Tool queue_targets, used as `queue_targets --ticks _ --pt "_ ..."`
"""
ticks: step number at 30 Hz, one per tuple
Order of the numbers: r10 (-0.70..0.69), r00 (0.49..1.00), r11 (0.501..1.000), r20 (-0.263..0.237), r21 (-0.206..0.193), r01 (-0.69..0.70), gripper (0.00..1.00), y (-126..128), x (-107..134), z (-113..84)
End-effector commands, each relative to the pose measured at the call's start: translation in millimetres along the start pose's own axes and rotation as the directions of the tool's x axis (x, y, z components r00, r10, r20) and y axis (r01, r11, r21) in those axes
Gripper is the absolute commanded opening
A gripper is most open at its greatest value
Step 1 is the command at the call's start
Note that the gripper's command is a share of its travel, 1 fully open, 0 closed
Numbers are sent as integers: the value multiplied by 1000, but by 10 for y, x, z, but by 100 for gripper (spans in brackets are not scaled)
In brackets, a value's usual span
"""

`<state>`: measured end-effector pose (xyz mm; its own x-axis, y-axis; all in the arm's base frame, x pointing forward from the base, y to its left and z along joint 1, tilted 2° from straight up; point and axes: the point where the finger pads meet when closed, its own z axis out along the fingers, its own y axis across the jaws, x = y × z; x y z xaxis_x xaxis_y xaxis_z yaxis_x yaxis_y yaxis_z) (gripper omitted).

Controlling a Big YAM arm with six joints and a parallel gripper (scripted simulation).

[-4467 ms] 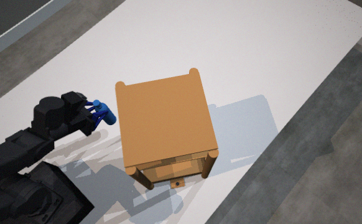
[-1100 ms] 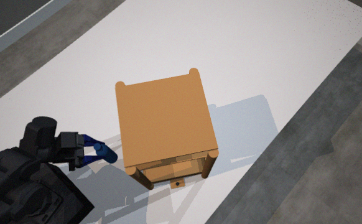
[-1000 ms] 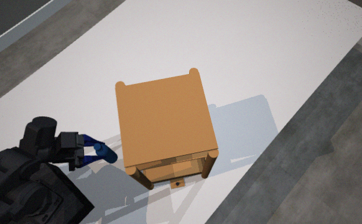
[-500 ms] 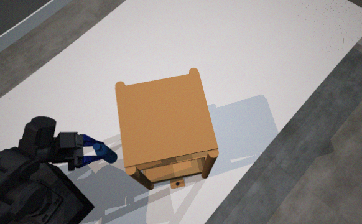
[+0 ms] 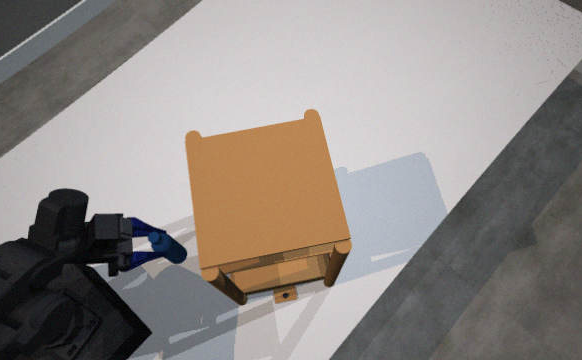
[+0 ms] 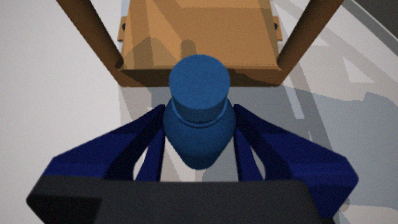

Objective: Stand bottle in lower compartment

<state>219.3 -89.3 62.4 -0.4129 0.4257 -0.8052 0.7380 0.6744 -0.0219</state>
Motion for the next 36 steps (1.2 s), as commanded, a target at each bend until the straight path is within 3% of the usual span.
queue_targets --ticks 1,14,24,36 --pt "23 999 999 27 -22 -23 26 111 -199 -81" --pt "25 999 999 33 -23 -24 26 128 -260 -58" --pt "29 998 999 49 -19 -28 26 127 -540 272" --pt "27 998 1000 54 -17 -26 26 114 -686 486"
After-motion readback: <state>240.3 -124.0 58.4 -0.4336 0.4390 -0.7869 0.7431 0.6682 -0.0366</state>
